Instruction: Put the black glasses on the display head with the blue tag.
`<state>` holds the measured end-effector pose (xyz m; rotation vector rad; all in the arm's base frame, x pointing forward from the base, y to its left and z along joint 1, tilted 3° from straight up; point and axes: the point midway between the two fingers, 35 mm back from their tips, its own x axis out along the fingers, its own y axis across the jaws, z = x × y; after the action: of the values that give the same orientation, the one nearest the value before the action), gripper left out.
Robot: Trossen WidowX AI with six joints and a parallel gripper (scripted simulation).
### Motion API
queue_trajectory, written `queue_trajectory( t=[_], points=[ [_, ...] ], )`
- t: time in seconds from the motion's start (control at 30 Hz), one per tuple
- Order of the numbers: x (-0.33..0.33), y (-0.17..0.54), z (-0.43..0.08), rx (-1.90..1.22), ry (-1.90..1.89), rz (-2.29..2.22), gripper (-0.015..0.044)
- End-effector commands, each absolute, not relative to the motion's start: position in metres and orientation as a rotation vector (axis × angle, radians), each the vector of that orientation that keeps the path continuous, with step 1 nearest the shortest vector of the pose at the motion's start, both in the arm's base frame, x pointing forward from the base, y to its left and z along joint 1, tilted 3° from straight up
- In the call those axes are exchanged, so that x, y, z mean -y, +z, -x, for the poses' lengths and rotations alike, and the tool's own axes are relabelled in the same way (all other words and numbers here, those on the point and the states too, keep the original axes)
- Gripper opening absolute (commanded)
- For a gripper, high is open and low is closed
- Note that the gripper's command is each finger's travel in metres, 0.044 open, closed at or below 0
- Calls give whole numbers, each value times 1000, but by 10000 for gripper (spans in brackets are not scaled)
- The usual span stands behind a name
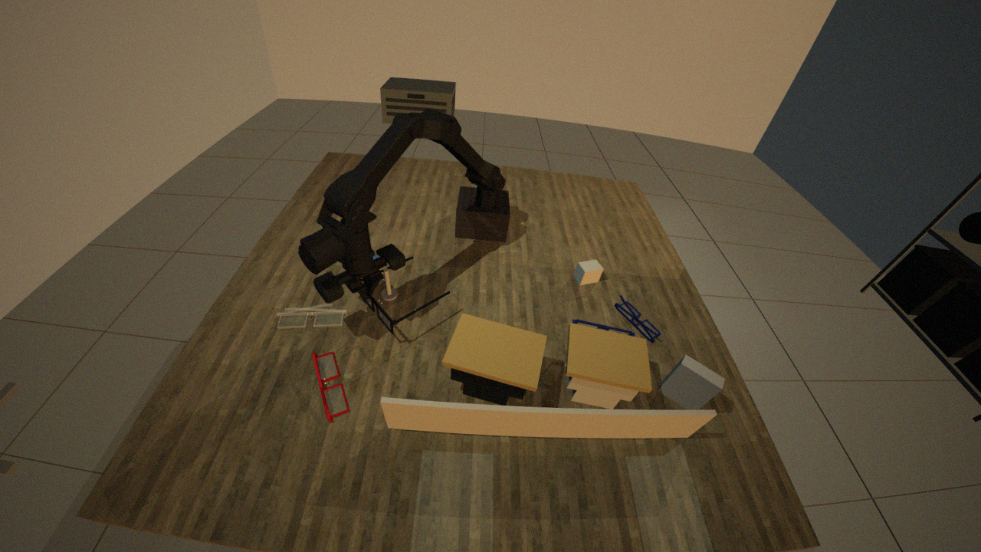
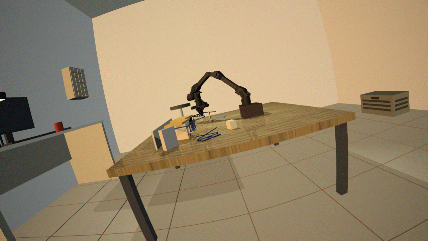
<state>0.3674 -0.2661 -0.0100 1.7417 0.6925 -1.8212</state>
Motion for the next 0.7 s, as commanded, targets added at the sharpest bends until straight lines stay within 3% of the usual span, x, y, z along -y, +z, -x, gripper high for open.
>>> queue_trajectory(
  t=[0.0, 0.67],
  points=[
    [266, -9, -369, -688, -1818, -1754, 0],
    [271, -8, -363, -687, -1818, -1753, 0]
  ],
)
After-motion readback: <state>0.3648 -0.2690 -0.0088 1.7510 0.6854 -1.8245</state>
